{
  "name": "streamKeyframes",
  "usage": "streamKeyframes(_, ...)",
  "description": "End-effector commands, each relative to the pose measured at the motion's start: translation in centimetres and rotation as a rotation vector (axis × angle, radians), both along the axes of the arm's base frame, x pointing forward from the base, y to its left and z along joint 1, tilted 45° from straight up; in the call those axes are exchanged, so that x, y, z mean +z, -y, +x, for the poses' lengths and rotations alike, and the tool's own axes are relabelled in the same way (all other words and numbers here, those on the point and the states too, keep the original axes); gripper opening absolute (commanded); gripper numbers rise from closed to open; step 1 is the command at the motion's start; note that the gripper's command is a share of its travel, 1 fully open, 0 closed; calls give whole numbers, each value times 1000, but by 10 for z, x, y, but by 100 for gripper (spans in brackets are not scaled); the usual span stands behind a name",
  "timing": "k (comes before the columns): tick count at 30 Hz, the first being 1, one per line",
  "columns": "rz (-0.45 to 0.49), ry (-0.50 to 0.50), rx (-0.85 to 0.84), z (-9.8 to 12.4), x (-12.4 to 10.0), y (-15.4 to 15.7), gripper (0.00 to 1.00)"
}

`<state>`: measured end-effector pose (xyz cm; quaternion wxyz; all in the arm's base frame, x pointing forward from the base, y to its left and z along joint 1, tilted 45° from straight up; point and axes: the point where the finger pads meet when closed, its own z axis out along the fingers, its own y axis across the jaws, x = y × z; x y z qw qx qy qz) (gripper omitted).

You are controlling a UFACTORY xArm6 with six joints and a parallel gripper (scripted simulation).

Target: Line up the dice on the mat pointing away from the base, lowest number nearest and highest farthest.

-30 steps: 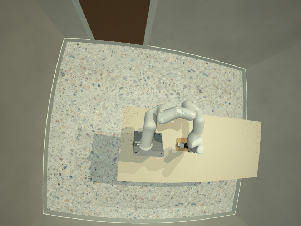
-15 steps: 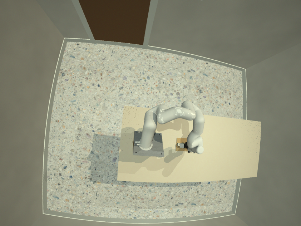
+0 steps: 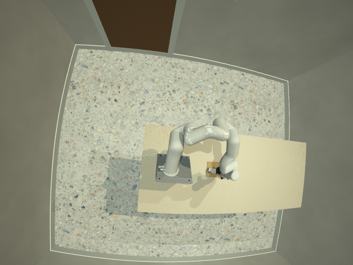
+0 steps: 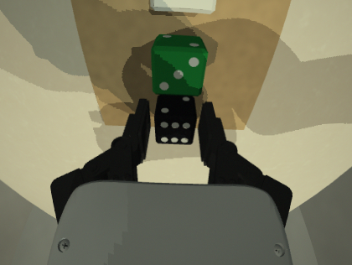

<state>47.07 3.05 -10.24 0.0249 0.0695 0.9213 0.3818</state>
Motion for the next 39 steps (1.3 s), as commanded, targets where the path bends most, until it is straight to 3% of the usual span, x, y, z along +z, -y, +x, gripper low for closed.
streamKeyframes(1,-1,3,-2,0,10,11,47)
streamKeyframes(16,-1,3,-2,-6,55,55,47)
streamKeyframes(25,-1,3,-2,-7,61,60,47)
streamKeyframes(26,-1,3,-2,-7,61,60,100)
streamKeyframes(39,-1,3,-2,-7,61,60,100)
